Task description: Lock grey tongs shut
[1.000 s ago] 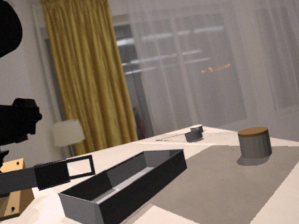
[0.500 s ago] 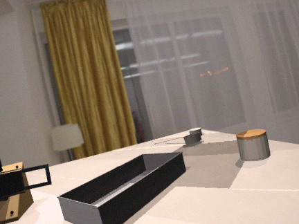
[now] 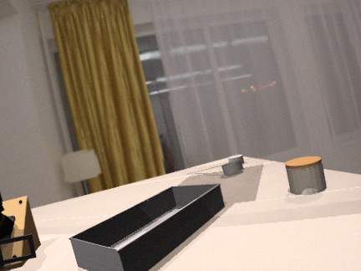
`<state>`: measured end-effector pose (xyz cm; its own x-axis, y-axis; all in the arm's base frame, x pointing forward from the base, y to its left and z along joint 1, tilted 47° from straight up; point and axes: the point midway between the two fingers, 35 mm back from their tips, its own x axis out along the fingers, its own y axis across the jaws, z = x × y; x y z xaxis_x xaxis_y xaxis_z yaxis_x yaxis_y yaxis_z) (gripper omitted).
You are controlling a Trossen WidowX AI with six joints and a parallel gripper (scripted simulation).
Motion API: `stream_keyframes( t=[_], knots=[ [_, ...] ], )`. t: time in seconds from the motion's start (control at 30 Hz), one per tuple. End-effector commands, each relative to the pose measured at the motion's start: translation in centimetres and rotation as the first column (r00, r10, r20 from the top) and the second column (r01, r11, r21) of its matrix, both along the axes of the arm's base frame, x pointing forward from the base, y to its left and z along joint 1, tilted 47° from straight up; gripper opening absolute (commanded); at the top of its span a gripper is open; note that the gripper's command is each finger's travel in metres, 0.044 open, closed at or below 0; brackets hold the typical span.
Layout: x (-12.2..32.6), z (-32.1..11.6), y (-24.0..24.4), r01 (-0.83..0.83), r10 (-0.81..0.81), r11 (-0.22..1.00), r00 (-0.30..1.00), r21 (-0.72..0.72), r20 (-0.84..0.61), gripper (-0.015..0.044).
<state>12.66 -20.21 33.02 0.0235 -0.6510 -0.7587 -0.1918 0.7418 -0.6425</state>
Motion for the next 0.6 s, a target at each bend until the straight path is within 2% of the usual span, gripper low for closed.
stream_keyframes(
  t=[0.0,0.57],
  knots=[
    [-1.0,-0.4,-0.6,-0.012,0.013,0.999,1.000,0.033,-0.020,-0.0150],
    [-4.8,-1.4,-2.5,-0.063,0.073,0.988,0.995,0.140,-0.072,-0.0150]
  ],
)
